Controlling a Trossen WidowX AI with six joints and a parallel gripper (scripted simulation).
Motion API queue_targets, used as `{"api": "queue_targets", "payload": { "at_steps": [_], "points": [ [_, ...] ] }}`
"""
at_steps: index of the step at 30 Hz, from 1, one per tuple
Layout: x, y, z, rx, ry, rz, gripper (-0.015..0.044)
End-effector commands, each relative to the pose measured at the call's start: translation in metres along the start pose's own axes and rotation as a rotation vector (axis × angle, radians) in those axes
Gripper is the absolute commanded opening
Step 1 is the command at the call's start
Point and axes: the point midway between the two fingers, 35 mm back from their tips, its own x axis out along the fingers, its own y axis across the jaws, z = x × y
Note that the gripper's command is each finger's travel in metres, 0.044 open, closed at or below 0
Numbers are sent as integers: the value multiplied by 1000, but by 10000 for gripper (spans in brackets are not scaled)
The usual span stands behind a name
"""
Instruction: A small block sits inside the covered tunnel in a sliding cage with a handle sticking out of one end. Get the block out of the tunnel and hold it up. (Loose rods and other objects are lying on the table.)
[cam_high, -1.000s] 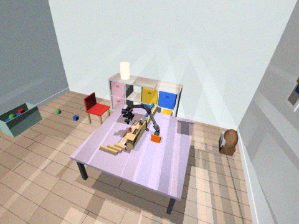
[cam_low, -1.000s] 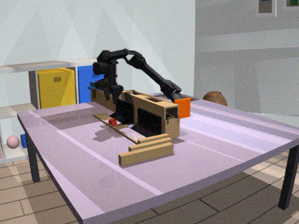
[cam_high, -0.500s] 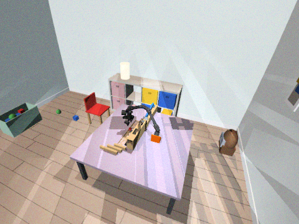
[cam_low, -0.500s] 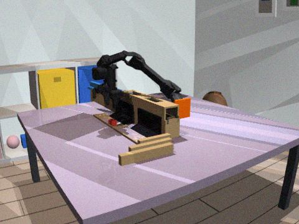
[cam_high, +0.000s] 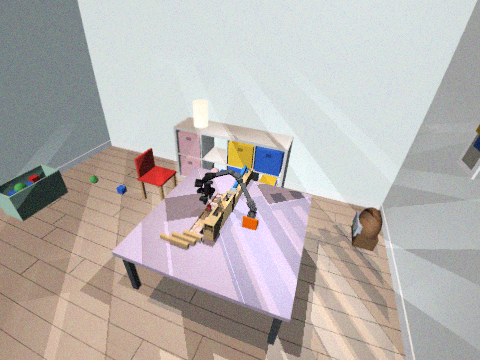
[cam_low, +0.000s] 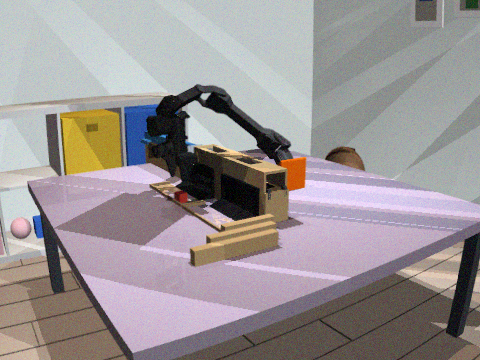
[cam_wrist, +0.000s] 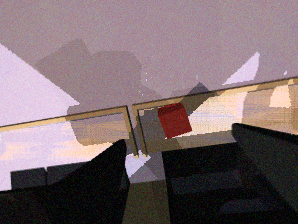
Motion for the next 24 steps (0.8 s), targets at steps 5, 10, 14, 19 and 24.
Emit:
{"api": "queue_targets", "payload": {
  "at_steps": [5, 10, 14, 19, 24],
  "points": [
    [16, -2, -2, -8, 6, -8, 440],
    [24, -2, -2, -8, 6, -9, 440],
    [31, -3, -3, -8, 6, -9, 440],
    [39, -3, -4, -8, 6, -10, 440],
    [47, -4, -5, -8, 6, -12, 440]
  ]
}}
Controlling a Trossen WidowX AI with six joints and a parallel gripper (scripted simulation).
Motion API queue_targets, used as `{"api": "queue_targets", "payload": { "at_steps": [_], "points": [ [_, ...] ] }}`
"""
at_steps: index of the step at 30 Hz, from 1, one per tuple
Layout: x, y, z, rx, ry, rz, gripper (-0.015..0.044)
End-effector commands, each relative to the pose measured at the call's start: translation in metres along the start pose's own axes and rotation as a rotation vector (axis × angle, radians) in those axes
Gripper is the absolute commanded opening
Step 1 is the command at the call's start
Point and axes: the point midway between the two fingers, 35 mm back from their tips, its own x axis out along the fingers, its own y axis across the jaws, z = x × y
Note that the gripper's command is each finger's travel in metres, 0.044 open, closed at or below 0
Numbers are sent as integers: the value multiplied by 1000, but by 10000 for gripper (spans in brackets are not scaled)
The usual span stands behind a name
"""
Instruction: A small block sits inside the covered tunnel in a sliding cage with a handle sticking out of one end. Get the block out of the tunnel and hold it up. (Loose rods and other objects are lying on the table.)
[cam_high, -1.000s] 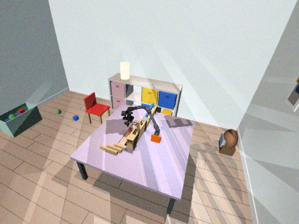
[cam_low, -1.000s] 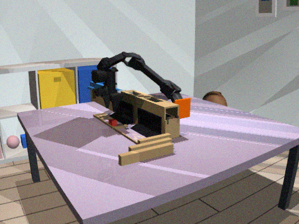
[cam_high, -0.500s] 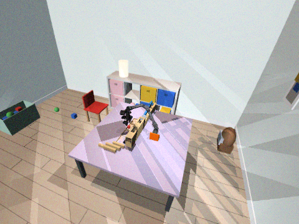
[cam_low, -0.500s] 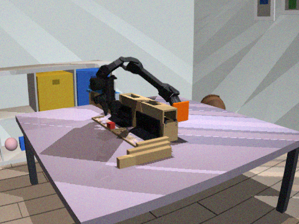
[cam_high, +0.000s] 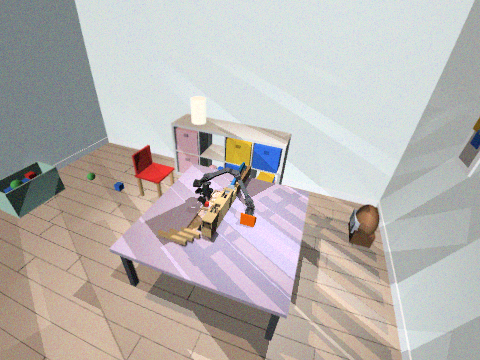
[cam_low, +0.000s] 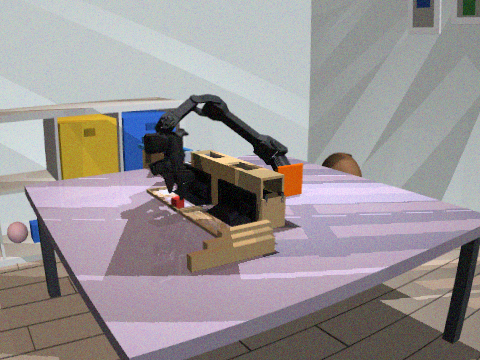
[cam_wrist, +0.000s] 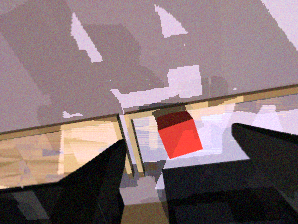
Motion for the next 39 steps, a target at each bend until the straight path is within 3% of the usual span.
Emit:
{"api": "queue_targets", "payload": {
  "at_steps": [1, 18, 28, 37, 39],
  "points": [
    [9, -2, -3, -8, 7, -8, 440],
    [35, -4, -8, -8, 7, -14, 440],
    [29, -2, -5, 0, 1, -6, 177],
    [29, -2, -5, 0, 1, -6, 117],
    [26, -2, -5, 0, 1, -5, 65]
  ]
}}
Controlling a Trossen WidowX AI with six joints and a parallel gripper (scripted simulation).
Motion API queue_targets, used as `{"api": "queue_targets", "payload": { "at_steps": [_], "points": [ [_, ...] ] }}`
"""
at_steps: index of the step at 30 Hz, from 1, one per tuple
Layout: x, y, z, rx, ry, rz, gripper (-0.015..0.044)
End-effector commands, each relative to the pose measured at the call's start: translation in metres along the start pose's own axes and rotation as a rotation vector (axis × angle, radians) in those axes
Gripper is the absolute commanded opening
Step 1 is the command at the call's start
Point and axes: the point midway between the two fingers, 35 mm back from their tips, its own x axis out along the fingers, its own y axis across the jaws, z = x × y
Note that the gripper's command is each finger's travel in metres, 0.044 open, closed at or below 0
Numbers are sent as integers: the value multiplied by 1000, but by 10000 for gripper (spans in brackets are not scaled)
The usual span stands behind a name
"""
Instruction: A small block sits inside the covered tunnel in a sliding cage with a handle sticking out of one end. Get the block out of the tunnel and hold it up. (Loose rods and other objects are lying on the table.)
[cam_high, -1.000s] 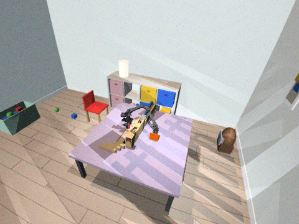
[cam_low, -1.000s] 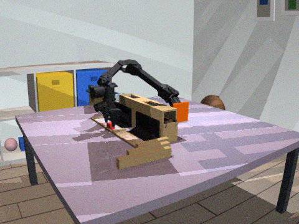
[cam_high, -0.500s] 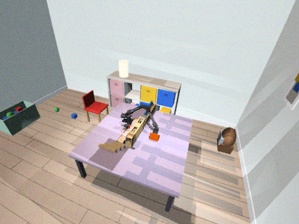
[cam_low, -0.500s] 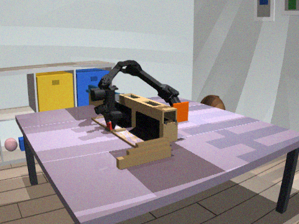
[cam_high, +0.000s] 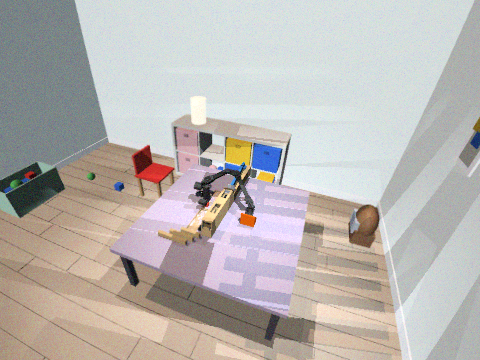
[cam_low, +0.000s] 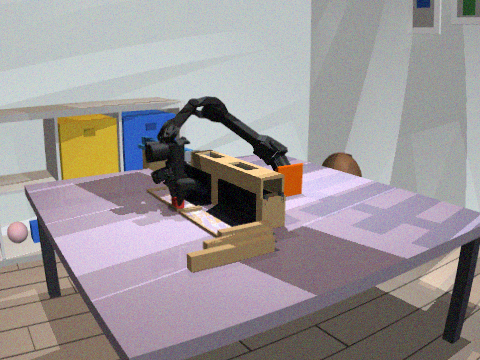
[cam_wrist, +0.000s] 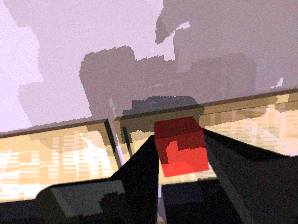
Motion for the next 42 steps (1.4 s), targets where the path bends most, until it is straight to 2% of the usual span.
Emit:
{"api": "queue_targets", "payload": {
  "at_steps": [1, 3, 31, 33, 42],
  "points": [
    [-4, 0, 1, 3, 0, -1, 39],
    [-11, 0, 2, 3, 0, 0, 0],
    [-134, 0, -2, -6, 8, -4, 0],
    [-128, 2, 1, -16, -29, -5, 0],
    [-155, 26, 3, -19, -412, -18, 0]
  ]
}}
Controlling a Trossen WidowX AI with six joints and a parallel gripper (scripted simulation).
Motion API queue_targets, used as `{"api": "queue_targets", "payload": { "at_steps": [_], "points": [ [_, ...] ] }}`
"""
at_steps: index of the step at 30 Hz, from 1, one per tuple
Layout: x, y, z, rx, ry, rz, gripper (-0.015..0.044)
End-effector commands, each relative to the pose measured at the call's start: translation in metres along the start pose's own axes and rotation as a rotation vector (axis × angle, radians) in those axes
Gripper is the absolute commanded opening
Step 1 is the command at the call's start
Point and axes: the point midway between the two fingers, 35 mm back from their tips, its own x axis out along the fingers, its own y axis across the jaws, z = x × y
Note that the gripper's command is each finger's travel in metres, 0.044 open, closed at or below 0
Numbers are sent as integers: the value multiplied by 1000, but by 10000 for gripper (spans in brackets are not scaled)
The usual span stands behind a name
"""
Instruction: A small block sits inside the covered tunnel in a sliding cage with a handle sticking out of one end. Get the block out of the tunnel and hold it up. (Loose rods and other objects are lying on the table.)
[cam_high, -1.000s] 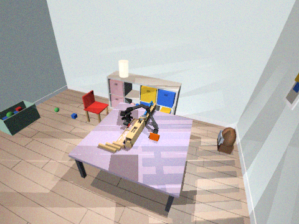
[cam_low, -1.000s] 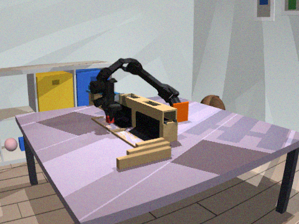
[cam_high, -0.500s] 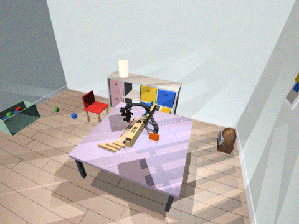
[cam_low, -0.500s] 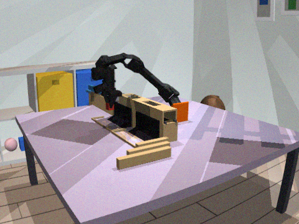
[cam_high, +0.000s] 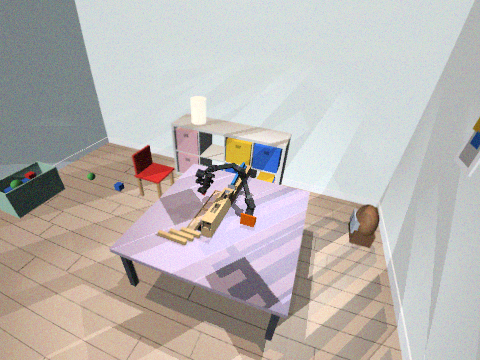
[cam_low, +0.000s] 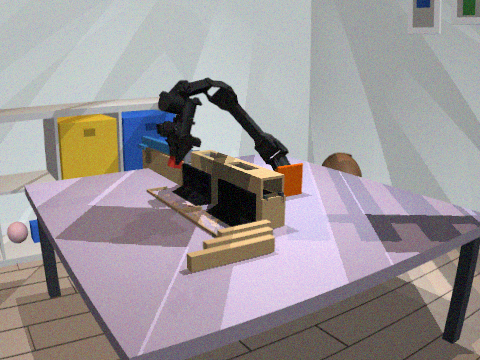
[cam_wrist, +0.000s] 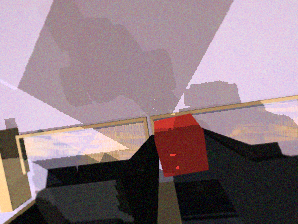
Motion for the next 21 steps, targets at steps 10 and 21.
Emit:
{"api": "queue_targets", "payload": {
  "at_steps": [10, 21],
  "points": [
    [-23, 8, -5, 3, -248, -32, 0],
    [-30, 9, -39, 1, -247, -34, 0]
  ]
}}
